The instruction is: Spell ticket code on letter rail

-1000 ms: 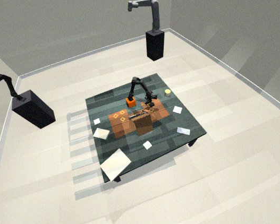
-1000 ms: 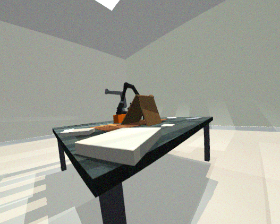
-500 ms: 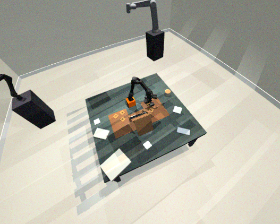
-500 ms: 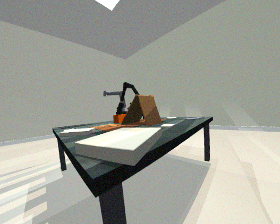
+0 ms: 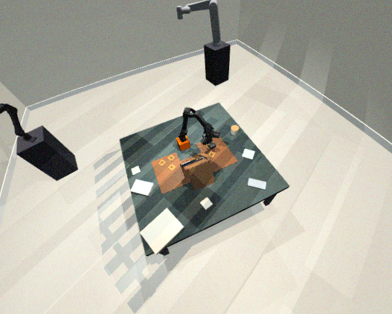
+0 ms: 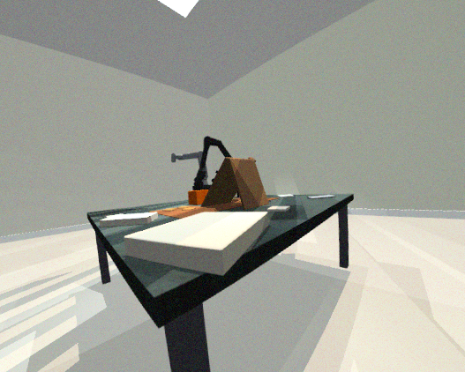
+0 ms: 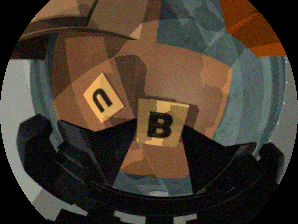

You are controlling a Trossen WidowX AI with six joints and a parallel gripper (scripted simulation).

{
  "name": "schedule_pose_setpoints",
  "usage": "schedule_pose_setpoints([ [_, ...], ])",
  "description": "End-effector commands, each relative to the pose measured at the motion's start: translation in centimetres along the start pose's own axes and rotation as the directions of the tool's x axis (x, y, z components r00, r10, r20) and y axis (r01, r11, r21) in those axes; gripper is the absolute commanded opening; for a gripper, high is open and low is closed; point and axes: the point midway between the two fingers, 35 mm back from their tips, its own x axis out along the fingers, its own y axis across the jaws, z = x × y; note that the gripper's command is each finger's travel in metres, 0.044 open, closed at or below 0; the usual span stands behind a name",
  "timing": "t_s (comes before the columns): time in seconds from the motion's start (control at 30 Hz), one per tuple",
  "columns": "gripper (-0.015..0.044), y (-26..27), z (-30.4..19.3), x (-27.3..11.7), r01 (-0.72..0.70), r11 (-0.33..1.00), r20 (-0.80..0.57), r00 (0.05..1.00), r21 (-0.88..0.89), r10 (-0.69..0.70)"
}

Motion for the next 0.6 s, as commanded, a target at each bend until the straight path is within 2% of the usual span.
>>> schedule_pose_setpoints([
  [0.0,0.0000,0.05,-0.02,-0.30,-0.005,1.000,-0.002,1.000,0.004,0.005],
  [0.57,0.0000,-0.05,0.01,-0.78,-0.001,1.000,-0.001,1.000,-0.001,0.001],
])
